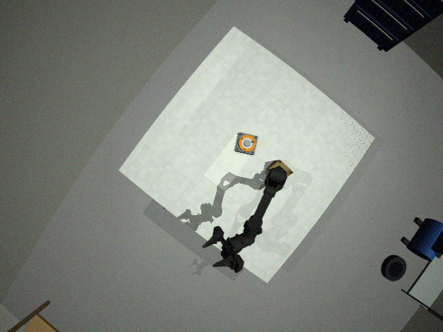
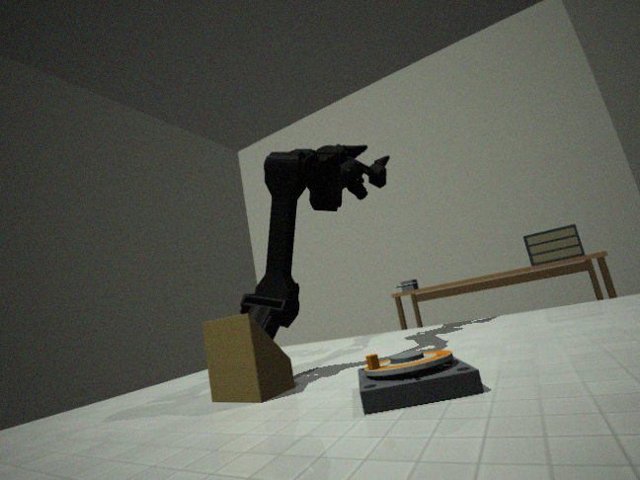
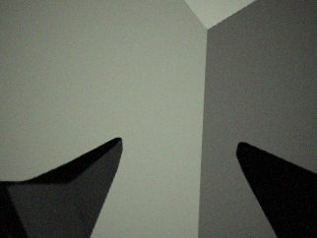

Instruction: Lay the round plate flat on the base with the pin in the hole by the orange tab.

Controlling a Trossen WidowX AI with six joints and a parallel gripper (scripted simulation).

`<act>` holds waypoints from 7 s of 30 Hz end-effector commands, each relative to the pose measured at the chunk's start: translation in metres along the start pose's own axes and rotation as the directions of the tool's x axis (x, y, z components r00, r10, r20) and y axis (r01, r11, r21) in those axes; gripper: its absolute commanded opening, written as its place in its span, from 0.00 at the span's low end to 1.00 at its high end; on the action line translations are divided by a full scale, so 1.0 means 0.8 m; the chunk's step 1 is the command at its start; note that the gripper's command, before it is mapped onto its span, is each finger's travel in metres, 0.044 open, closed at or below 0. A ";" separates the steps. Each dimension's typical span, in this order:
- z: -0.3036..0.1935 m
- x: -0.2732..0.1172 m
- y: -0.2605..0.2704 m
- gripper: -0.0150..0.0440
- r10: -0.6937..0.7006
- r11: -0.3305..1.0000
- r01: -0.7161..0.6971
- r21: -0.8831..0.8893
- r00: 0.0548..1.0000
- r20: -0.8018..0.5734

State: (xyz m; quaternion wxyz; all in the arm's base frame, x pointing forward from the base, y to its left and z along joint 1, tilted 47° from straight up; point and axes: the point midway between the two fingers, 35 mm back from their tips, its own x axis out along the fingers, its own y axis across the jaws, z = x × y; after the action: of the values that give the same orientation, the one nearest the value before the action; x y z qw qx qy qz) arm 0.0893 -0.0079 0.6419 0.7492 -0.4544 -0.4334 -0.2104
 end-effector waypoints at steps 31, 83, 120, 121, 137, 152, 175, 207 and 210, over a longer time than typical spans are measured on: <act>0.176 -0.051 0.392 0.25 0.607 0.727 -0.316 -0.609 0.711 0.356; -0.304 -0.574 0.482 0.25 0.723 -0.079 0.618 0.783 -0.505 0.472; -0.290 -0.603 0.535 0.25 0.723 -0.081 0.618 0.782 -0.504 0.472; -0.291 -0.603 0.536 0.25 0.723 -0.081 0.617 0.782 -0.504 0.472; -0.307 -0.600 0.546 0.25 0.724 -0.081 0.617 0.783 -0.504 0.472; -0.319 -0.593 0.557 0.25 0.724 -0.081 0.616 0.783 -0.503 0.471; -0.328 -0.580 0.571 0.25 0.725 -0.082 0.616 0.783 -0.503 0.471; -0.348 -0.557 0.537 0.25 0.725 -0.078 0.623 0.778 -0.500 0.473; -0.348 -0.557 0.537 0.25 0.725 -0.078 0.623 0.778 -0.500 0.473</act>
State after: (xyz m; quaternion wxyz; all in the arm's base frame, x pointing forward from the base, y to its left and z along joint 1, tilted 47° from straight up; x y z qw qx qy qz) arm 0.2831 -0.0690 -0.0056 0.6692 0.2580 0.6273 0.3033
